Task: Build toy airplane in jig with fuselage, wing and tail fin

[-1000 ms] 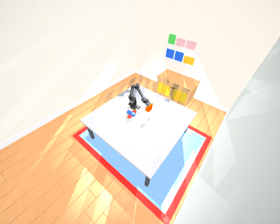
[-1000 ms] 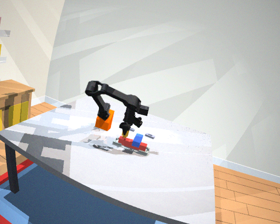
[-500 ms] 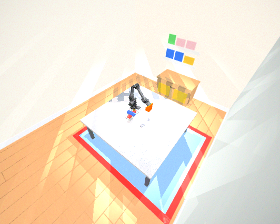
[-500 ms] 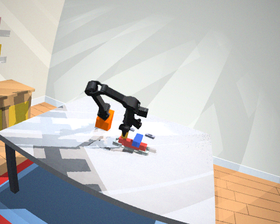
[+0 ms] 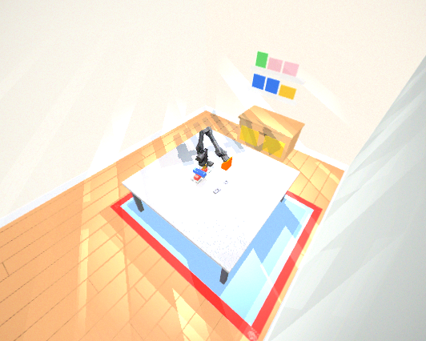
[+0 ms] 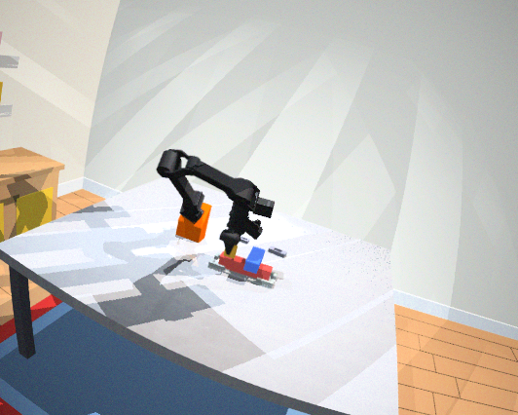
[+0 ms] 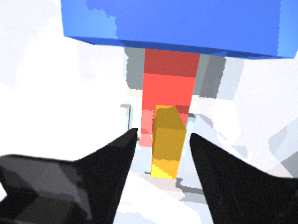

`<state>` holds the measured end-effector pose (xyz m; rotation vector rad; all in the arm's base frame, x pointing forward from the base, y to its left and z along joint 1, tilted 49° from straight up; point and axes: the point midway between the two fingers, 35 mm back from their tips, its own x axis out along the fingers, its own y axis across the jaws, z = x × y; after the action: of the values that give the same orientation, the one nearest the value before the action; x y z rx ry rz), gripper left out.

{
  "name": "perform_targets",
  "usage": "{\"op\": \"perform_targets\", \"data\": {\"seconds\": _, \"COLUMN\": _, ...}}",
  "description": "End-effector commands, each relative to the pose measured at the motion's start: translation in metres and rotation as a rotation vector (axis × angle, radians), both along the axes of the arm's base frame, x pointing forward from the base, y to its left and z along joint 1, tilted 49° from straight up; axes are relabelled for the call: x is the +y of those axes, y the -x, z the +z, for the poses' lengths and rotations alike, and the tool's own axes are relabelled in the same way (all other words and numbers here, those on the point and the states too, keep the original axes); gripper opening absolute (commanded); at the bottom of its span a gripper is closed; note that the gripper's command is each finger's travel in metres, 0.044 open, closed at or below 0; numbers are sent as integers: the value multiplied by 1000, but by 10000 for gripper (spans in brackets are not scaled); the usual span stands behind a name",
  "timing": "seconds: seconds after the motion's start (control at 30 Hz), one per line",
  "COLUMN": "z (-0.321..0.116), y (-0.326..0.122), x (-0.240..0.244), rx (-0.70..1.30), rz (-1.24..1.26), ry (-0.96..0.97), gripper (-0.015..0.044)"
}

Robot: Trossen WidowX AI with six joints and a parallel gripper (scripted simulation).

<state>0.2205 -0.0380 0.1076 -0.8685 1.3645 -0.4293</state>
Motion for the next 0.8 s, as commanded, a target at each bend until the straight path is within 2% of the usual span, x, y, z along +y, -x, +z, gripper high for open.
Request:
{"op": "perform_targets", "data": {"seconds": 0.0, "z": 0, "y": 0, "x": 0, "rx": -1, "rz": -1, "ry": 0, "gripper": 260}}
{"op": "perform_targets", "data": {"seconds": 0.2, "z": 5, "y": 0, "x": 7, "rx": 3, "rz": 7, "ry": -3, "gripper": 260}}
{"op": "perform_targets", "data": {"seconds": 0.43, "z": 58, "y": 18, "x": 65, "rx": 33, "rz": 70, "ry": 1, "gripper": 260}}
{"op": "perform_targets", "data": {"seconds": 0.77, "z": 59, "y": 15, "x": 68, "rx": 37, "rz": 65, "ry": 8, "gripper": 260}}
